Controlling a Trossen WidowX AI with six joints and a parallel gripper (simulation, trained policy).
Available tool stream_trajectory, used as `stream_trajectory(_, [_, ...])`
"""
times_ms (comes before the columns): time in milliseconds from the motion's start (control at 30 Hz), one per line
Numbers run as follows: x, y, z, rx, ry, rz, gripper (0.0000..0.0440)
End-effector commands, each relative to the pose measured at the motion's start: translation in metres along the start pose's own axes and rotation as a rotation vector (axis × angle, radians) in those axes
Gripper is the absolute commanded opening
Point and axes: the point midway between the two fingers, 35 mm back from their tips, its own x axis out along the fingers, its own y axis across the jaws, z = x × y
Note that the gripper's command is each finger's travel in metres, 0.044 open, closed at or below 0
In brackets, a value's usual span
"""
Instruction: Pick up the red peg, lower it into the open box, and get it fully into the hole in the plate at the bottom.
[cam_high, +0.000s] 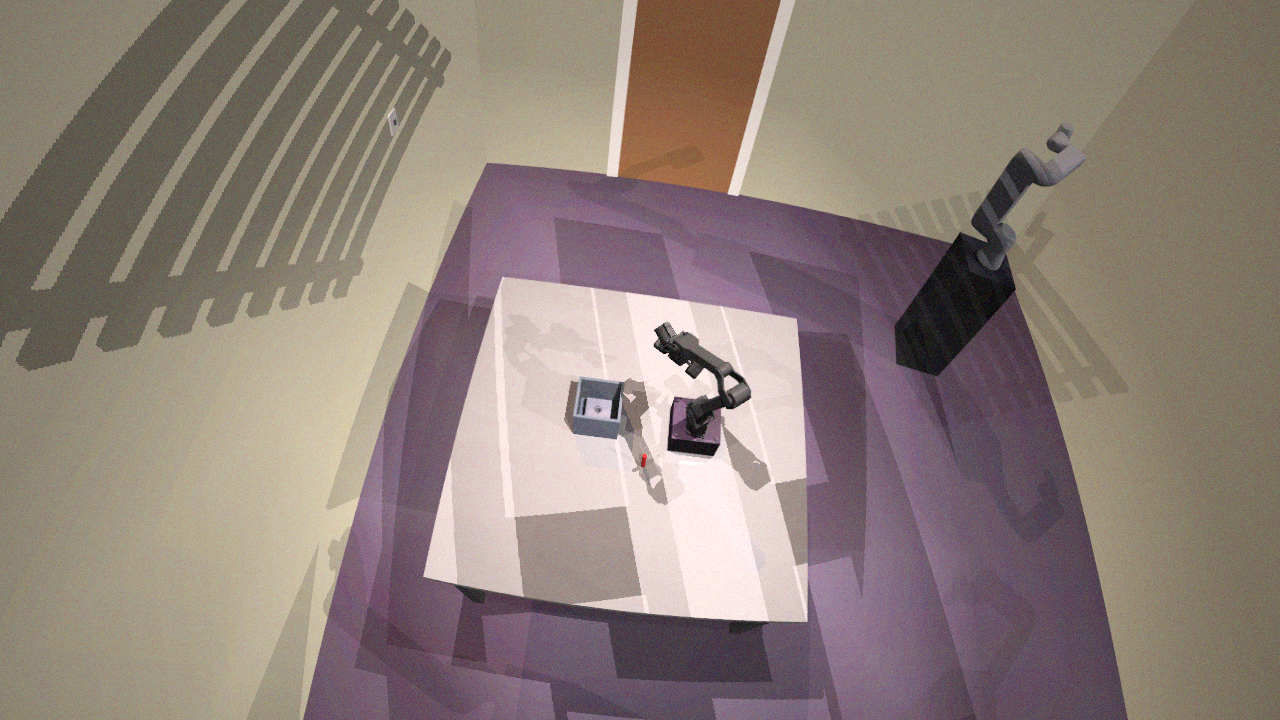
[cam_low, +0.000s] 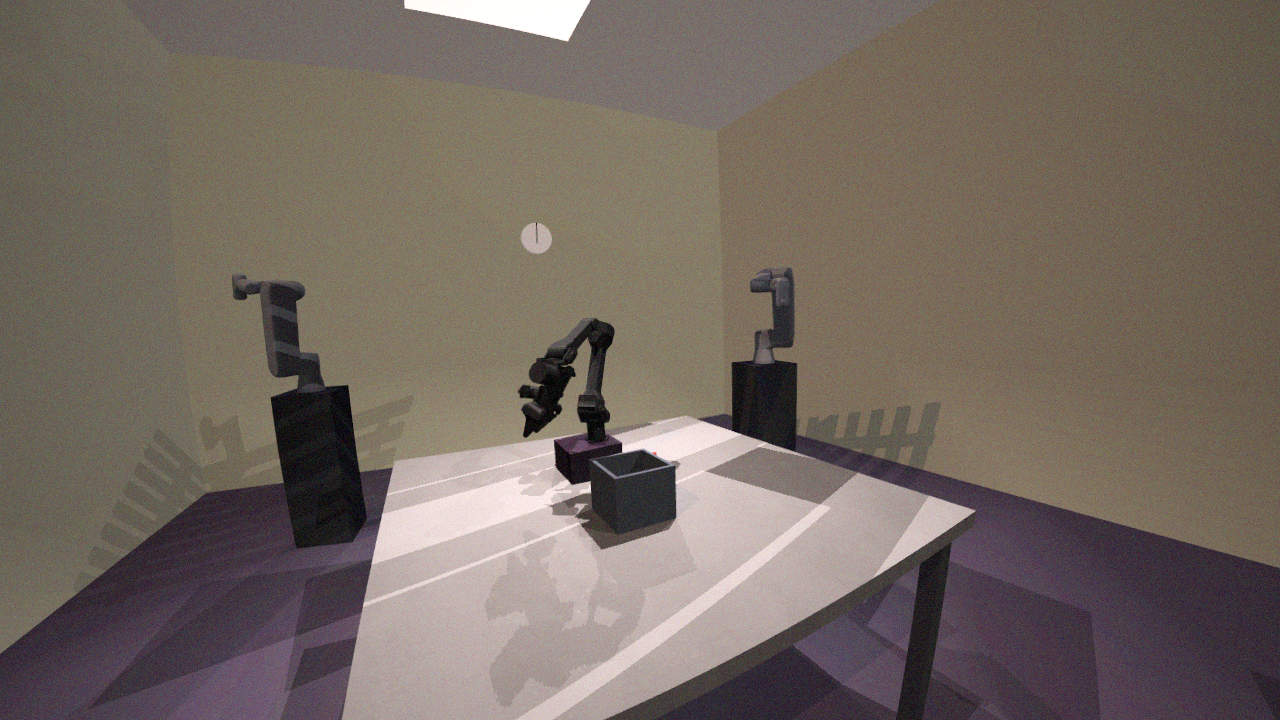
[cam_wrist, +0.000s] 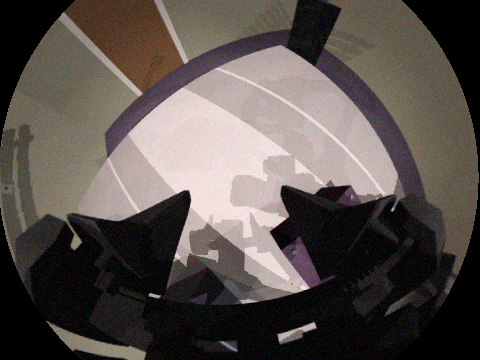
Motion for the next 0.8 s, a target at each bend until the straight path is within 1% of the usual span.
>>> stream_trajectory(0, [-0.002,0.002,-0.001,-0.009,0.006,0.006,0.0413])
stream_trajectory(67, [-0.007,0.007,-0.006,-0.03,0.025,0.024,0.0436])
stream_trajectory(100, [-0.01,0.01,-0.01,-0.041,0.037,0.038,0.044])
stream_trajectory(300, [-0.041,0.043,-0.033,-0.087,0.121,0.181,0.044])
stream_trajectory(533, [-0.094,0.076,-0.069,-0.148,0.249,0.367,0.044])
stream_trajectory(767, [-0.151,0.086,-0.109,-0.215,0.409,0.514,0.044])
